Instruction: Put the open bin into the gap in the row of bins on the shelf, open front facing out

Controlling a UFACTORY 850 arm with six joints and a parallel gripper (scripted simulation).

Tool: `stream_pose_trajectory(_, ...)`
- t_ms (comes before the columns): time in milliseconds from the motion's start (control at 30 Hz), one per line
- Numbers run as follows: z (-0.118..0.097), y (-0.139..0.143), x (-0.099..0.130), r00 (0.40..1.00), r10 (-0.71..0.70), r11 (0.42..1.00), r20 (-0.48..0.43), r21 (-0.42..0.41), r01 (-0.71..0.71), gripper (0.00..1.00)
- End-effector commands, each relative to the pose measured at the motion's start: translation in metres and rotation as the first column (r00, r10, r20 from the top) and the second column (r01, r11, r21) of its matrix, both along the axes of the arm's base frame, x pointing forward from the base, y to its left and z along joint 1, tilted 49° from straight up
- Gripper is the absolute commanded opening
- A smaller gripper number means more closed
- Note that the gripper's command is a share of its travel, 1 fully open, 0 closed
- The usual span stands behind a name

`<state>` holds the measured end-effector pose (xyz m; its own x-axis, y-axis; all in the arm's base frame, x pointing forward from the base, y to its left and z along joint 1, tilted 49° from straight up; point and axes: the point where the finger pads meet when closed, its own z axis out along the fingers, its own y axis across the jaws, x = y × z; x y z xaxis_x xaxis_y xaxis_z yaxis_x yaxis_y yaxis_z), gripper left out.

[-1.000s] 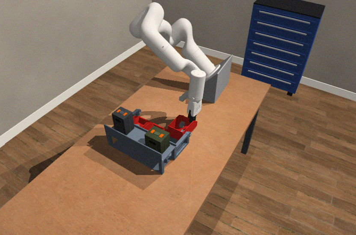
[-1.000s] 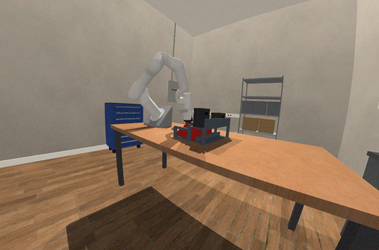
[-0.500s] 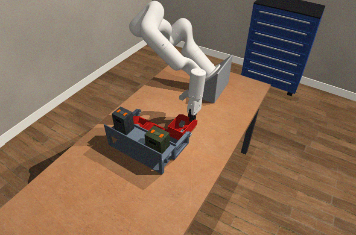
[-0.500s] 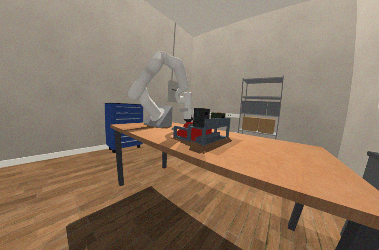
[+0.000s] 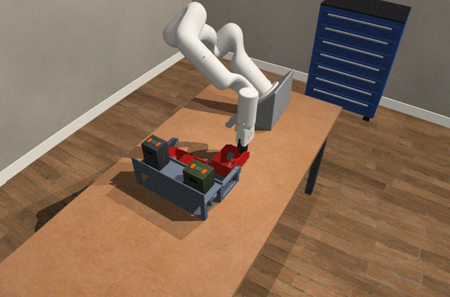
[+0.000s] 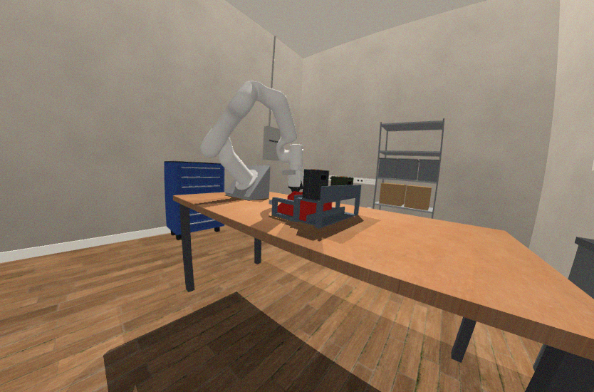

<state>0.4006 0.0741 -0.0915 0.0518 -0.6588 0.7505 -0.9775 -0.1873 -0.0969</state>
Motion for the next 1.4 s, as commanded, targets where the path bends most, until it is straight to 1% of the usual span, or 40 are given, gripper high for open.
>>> stream_pose_trajectory(0,0.0,0.001,0.0,1.0,-0.008,1.0,-0.006,0.0,0.008,0.0)
stream_pose_trajectory(133,0.0,0.001,0.0,0.999,-0.04,0.999,-0.034,-0.003,0.04,0.0)
stream_pose_trajectory(533,0.0,0.001,0.0,0.999,-0.04,0.999,-0.034,-0.003,0.04,0.0)
stream_pose_trajectory(700,0.001,0.002,0.01,0.999,-0.04,0.999,-0.034,-0.003,0.04,0.0)
stream_pose_trajectory(1100,0.001,0.002,0.01,0.999,-0.04,0.999,-0.034,-0.003,0.04,0.0)
stream_pose_trajectory(1267,0.001,0.003,0.02,0.999,-0.04,0.999,-0.034,-0.003,0.04,0.0)
stream_pose_trajectory(1367,0.001,0.003,0.02,0.999,-0.04,0.999,-0.034,-0.003,0.04,0.0)
